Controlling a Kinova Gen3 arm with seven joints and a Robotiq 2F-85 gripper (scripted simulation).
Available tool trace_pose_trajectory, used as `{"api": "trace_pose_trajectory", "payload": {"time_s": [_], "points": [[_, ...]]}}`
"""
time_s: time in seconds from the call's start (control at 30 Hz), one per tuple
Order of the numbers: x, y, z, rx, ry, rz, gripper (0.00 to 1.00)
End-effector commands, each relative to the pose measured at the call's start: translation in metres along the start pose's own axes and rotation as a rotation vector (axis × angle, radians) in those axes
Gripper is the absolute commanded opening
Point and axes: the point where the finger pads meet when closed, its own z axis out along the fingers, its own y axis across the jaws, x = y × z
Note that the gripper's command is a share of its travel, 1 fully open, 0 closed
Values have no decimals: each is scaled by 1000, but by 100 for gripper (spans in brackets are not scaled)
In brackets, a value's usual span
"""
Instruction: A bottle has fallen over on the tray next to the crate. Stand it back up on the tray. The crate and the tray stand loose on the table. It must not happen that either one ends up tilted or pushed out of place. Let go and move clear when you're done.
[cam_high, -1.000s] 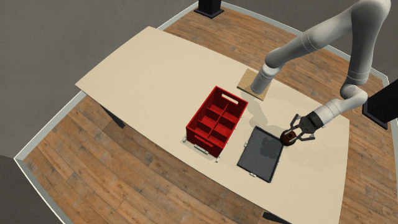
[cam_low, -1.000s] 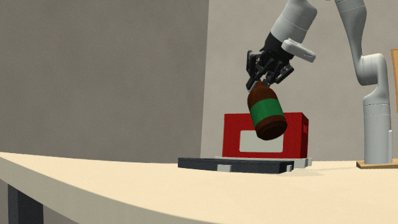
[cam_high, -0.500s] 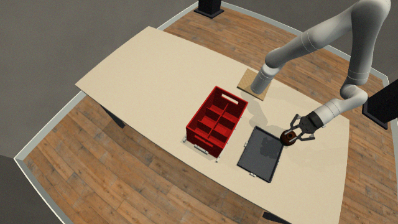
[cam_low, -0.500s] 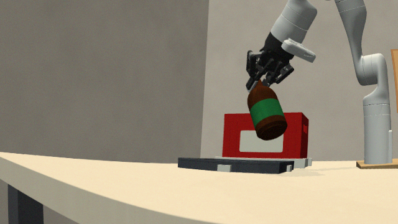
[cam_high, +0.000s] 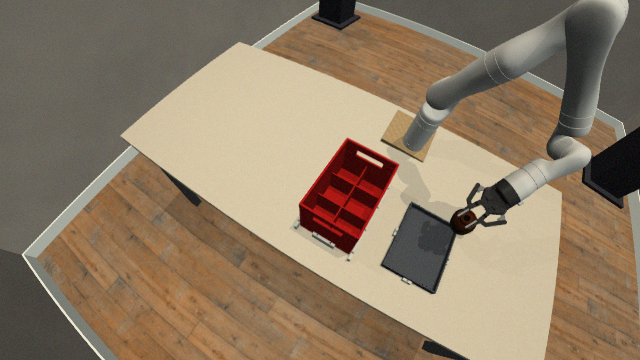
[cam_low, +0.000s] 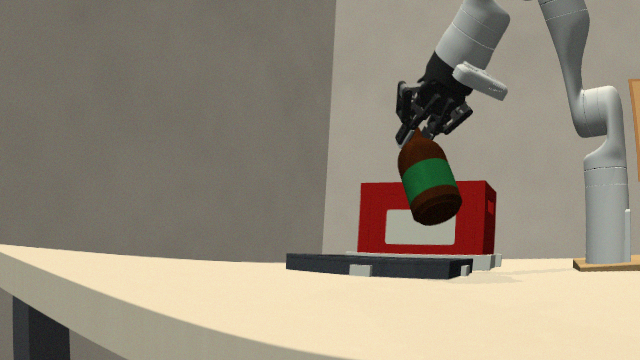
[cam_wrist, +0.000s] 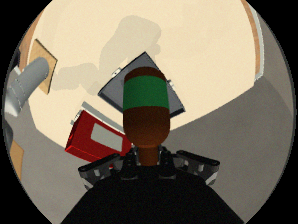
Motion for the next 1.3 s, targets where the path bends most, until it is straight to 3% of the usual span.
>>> {"api": "trace_pose_trajectory", "payload": {"time_s": [0.0,0.4,0.9,1.27], "points": [[0,0,0,-1,-2,1,0],[0,0,0,3,-35,0,0],[0,0,0,3,-137,0,0],[0,0,-1,-1,-171,1,0]]}}
